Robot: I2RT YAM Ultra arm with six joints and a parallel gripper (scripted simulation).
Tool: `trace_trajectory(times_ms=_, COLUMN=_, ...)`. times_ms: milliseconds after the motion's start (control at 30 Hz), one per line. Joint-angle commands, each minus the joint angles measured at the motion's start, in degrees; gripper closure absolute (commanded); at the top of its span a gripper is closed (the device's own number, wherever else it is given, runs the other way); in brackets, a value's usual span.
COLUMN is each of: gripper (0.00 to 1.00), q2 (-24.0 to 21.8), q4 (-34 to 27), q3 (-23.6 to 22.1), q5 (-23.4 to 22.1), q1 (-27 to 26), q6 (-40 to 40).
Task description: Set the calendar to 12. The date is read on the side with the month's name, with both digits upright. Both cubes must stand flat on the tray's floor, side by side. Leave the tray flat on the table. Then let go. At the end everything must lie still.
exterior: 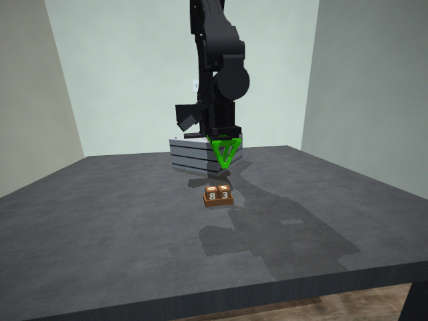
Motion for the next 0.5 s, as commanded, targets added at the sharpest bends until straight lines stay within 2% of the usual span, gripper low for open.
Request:
trace_trajectory(times_ms=0, gripper=0.55, q2=-0.3, q4=0.1, q3=0.2, q5=0.0, q1=0.0, q6=0.0)
trace_trajectory(times_ms=467, gripper=0.55, q2=0.4, q4=1.4, q3=-0.4, q5=0.0, q1=0.0, q6=0.1)
